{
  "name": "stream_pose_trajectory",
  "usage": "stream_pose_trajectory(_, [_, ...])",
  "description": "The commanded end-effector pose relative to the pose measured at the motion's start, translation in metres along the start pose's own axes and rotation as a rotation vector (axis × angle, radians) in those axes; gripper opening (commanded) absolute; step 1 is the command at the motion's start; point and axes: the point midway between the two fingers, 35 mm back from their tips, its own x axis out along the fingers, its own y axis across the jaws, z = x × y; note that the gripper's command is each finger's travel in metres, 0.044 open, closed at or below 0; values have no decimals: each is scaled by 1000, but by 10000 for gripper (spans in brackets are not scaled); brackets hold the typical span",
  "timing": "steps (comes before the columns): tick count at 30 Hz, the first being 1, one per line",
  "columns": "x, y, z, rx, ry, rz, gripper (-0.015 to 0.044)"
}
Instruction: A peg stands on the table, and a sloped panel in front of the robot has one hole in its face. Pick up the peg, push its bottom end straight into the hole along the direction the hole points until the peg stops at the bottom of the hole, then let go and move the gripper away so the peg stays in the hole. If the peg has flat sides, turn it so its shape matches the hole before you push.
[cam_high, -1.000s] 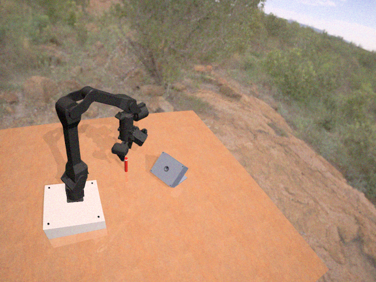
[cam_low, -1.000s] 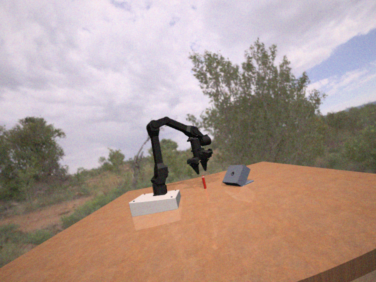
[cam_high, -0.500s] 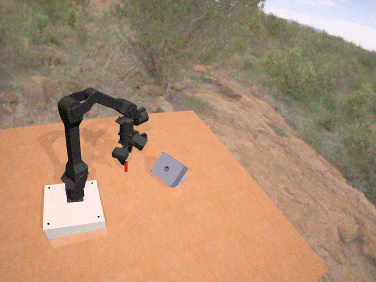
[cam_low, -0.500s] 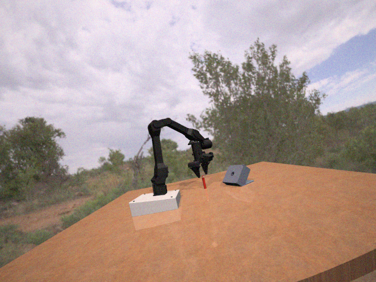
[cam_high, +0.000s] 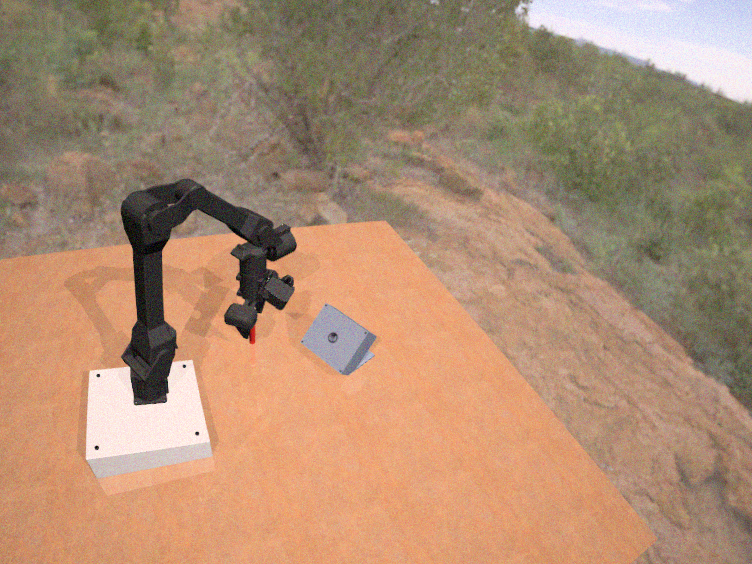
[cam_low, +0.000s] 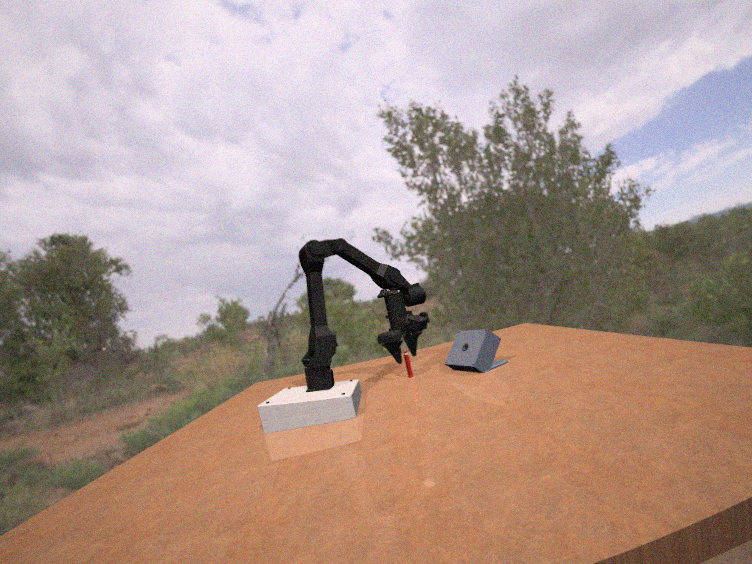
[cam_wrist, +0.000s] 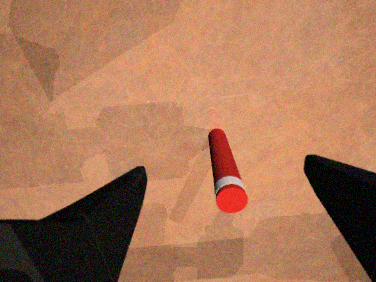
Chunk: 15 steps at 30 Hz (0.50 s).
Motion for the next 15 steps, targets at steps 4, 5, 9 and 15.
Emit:
stream_pose_trajectory(4, [11, 0, -1, -3, 5, 3, 440])
stream_pose_trajectory(5, [13, 0, -1, -3, 5, 3, 440])
stream_pose_trajectory(9, [16, -1, -2, -3, 5, 3, 440])
stream_pose_trajectory(15, [14, -1, -1, -1, 1, -1, 282])
